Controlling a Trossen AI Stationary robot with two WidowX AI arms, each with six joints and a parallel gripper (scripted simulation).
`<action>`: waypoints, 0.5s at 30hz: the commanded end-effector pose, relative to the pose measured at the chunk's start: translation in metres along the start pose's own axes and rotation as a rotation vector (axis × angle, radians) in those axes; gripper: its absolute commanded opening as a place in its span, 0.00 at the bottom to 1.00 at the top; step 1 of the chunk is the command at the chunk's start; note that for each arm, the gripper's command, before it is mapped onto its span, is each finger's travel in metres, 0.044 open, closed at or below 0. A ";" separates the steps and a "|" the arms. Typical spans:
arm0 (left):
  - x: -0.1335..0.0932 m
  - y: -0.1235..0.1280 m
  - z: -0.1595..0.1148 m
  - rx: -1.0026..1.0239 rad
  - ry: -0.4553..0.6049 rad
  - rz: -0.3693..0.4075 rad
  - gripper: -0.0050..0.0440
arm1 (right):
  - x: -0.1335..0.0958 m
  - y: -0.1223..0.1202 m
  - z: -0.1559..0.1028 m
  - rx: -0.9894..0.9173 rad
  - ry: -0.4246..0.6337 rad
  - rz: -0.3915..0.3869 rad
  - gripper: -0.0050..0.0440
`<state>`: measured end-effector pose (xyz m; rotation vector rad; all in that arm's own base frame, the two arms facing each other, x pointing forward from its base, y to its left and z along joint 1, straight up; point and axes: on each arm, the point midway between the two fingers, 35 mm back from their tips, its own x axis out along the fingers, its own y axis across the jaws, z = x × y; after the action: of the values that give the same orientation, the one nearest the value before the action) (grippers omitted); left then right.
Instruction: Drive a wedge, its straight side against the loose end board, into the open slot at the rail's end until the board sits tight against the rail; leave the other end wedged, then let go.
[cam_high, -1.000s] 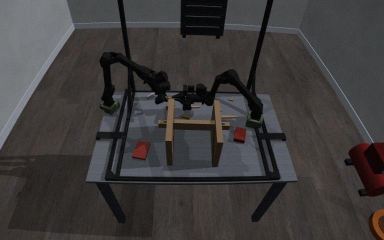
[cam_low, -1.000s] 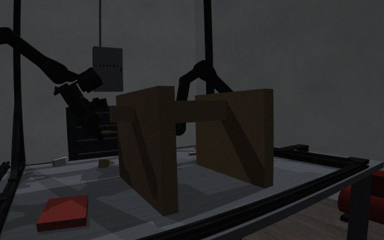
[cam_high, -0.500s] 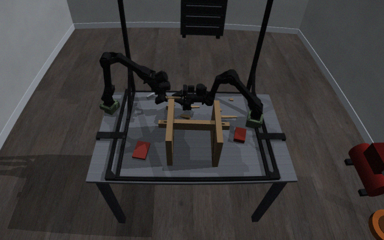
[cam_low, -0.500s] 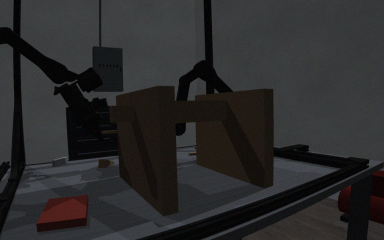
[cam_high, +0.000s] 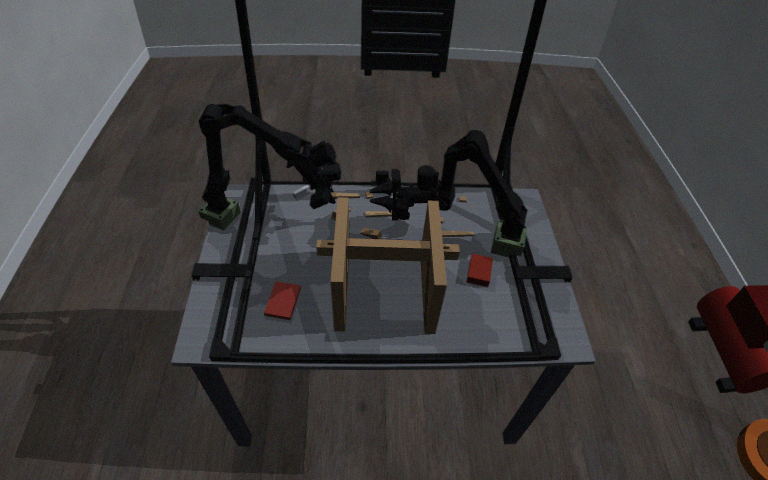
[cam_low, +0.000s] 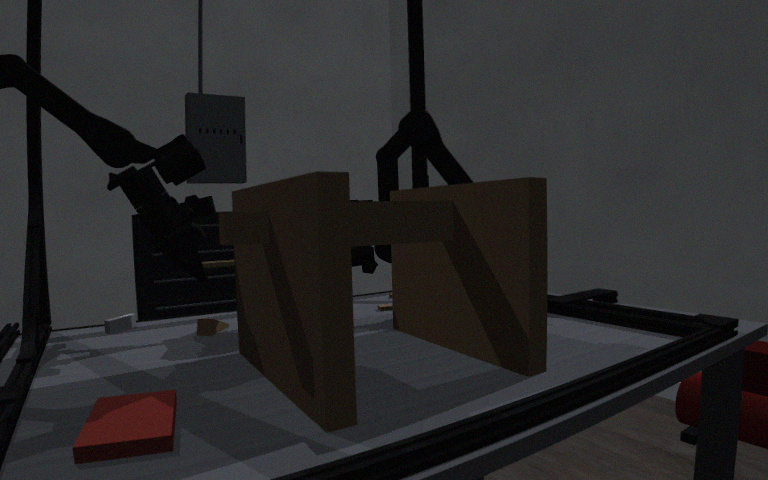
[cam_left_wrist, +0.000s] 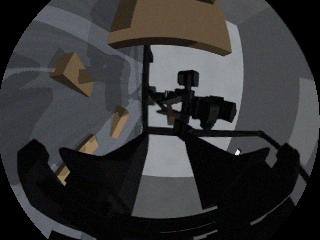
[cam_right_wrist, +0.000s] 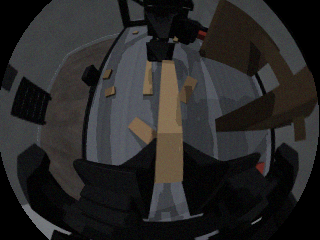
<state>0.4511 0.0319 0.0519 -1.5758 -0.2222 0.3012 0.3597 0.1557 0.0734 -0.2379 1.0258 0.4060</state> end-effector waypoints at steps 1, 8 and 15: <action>-0.022 -0.003 0.003 -0.012 -0.005 0.004 0.50 | 0.000 0.000 0.001 0.001 -0.001 0.000 0.10; -0.010 -0.039 -0.005 0.192 0.039 -0.008 0.74 | 0.000 0.000 0.001 0.001 -0.001 0.000 0.10; -0.021 -0.116 -0.010 0.557 0.105 -0.070 1.00 | 0.000 0.000 0.001 0.001 -0.001 0.000 0.10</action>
<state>0.4444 0.0217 0.1360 -1.1738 -0.1186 0.2356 0.3598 0.1556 0.0734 -0.2378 1.0258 0.4058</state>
